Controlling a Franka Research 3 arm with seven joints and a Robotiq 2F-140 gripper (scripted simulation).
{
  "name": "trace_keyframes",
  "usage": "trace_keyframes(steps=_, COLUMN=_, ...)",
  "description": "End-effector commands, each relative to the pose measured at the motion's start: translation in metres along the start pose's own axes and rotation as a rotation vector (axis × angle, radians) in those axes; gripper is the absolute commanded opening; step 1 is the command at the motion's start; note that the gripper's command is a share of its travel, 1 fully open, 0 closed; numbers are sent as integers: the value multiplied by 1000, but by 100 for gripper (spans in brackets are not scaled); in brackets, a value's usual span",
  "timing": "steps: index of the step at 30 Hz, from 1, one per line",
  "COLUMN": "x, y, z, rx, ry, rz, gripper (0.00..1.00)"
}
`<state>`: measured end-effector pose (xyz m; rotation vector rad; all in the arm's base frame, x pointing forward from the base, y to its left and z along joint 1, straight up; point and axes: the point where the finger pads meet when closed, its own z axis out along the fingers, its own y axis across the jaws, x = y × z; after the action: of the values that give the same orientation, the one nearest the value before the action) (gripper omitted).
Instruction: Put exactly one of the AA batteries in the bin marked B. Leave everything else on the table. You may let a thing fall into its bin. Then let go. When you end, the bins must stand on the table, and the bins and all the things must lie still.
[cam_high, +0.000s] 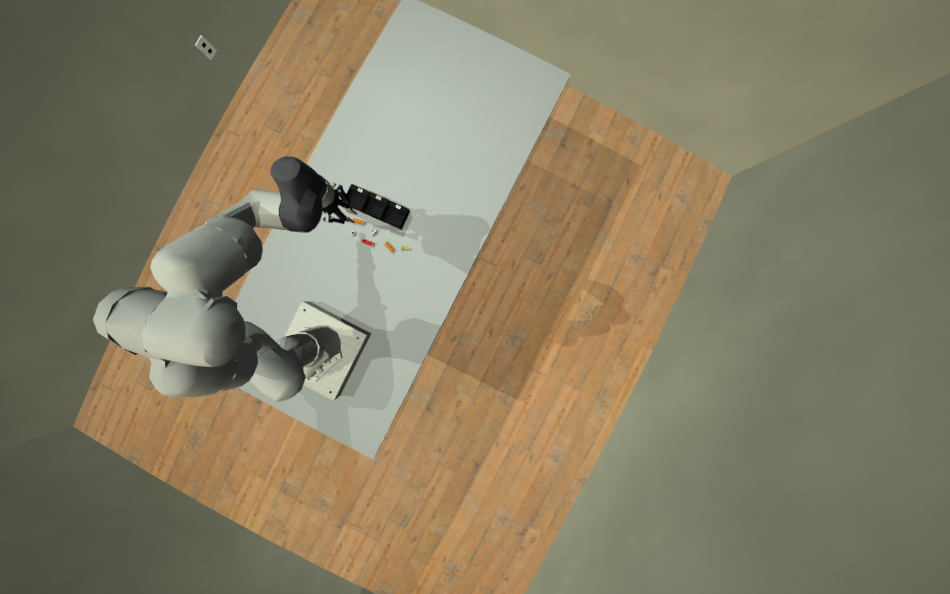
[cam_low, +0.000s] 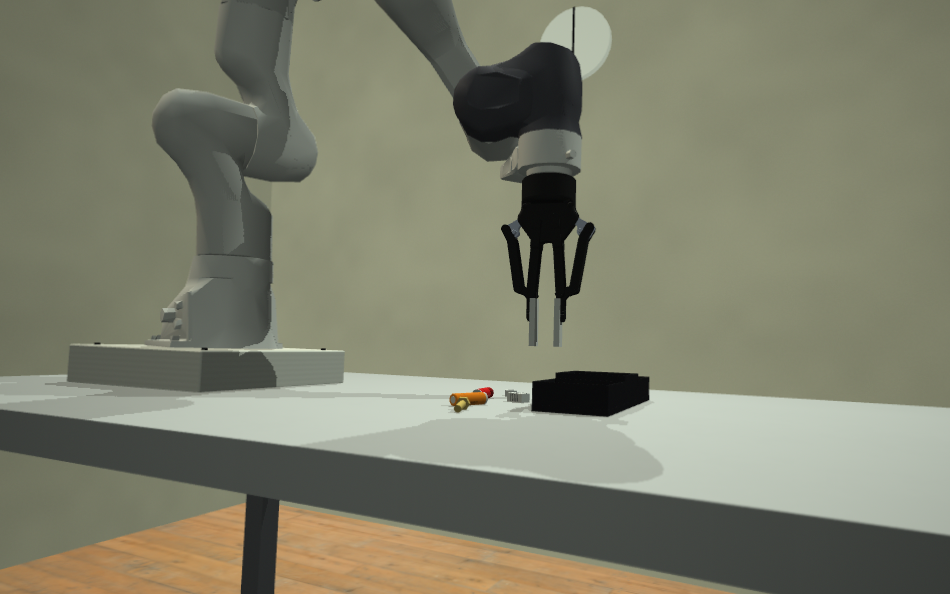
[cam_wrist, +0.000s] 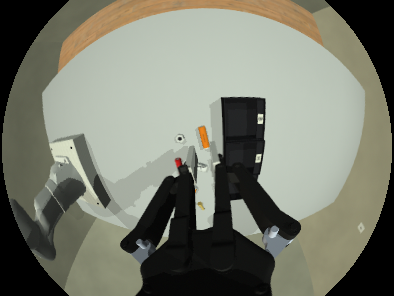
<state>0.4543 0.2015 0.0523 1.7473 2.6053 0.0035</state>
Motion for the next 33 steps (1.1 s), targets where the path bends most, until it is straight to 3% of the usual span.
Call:
trace_keyframes(steps=1, x=0, y=1, z=10, rx=-3, ry=-1, rz=-3, gripper=17)
trace_keyframes(steps=13, x=0, y=6, z=56, rx=-3, ry=-1, rz=-3, gripper=17)
trace_keyframes(steps=33, x=0, y=5, z=68, rx=-3, ry=-1, rz=-3, gripper=17)
